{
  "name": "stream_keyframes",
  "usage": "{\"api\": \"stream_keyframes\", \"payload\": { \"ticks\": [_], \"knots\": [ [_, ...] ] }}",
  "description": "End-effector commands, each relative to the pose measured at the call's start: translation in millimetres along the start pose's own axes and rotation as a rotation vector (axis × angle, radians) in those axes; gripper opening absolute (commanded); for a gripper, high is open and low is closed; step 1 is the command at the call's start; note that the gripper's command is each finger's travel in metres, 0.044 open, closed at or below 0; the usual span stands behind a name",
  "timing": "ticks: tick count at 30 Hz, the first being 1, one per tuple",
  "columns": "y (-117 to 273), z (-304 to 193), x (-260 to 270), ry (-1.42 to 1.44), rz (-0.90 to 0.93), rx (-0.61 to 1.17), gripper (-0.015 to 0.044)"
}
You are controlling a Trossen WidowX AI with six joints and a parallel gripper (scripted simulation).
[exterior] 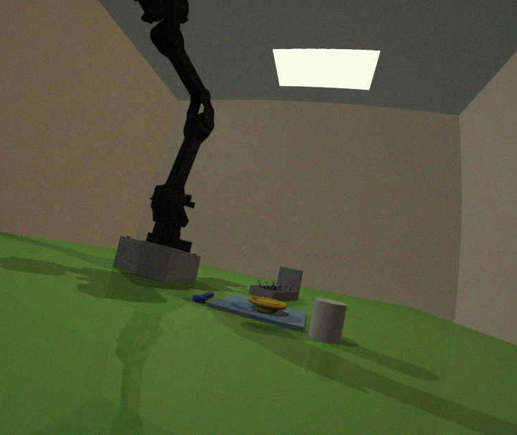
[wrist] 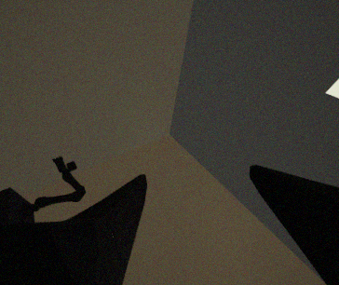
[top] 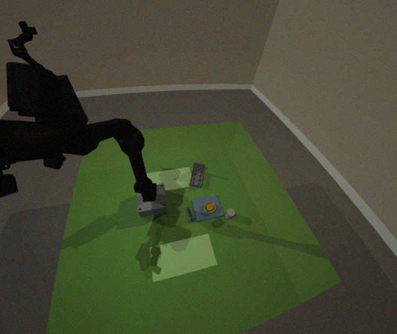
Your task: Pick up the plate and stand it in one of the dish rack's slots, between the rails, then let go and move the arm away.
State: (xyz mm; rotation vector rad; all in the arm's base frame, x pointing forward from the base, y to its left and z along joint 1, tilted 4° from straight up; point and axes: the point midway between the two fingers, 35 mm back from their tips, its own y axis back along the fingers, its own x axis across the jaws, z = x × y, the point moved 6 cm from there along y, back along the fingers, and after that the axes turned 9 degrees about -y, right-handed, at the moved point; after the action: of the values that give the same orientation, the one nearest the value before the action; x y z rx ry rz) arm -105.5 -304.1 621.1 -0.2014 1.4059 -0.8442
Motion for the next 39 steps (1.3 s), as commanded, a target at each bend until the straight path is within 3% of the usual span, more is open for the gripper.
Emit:
{"api": "stream_keyframes", "payload": {
  "ticks": [1, 19, 39],
  "knots": [
    [2, 25, 37, -0.089, 0.125, -0.066, 0.0400],
    [58, 132, 148, -0.313, 0.589, -0.285, 0.0400],
    [199, 239, 237, -0.392, 1.162, -0.443, 0.0400]
  ]
}}
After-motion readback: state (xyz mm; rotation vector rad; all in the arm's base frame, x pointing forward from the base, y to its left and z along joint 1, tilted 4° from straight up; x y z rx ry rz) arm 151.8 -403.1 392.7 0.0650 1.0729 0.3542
